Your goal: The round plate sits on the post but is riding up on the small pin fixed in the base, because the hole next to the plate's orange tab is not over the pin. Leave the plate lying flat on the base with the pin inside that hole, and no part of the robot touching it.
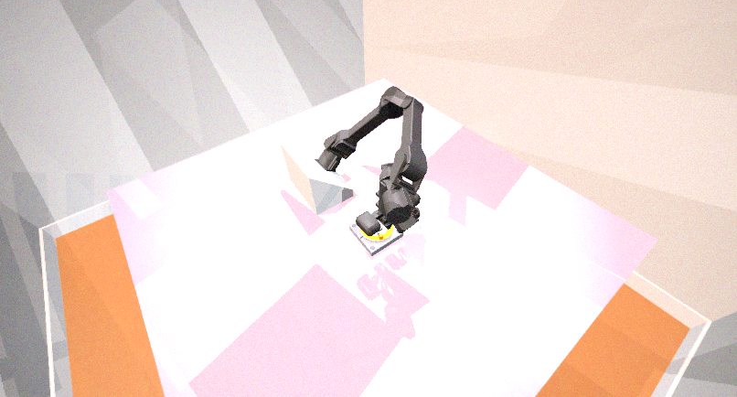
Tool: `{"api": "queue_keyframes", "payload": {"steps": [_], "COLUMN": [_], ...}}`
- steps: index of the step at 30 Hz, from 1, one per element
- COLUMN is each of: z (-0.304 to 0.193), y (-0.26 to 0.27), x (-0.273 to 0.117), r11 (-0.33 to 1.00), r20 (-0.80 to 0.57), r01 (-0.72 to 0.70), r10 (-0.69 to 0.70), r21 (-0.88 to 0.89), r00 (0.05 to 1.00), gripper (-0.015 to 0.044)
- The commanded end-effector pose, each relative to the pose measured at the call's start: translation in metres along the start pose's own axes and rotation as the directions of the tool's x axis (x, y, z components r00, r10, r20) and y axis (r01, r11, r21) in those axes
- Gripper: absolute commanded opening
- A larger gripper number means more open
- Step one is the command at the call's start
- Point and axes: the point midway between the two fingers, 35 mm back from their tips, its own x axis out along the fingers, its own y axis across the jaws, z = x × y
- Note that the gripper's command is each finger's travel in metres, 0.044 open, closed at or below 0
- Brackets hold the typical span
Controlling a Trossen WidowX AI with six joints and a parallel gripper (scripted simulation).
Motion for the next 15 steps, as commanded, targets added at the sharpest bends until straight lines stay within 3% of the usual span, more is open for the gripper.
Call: {"api": "queue_keyframes", "payload": {"steps": [1,7,15], "z": [-0.002,-0.003,-0.004], "y": [0.0,0.002,-0.003], "x": [0.018,0.043,0.044], "r11": [1.0,1.0,1.0], "r20": [-0.009,-0.009,-0.009], "r01": [-0.011,-0.013,-0.013], "r10": [0.011,0.013,0.013], "r21": [0.011,0.011,0.011], "r00": [1.0,1.0,1.0], "gripper": [0.0,0.0,0.0]}}
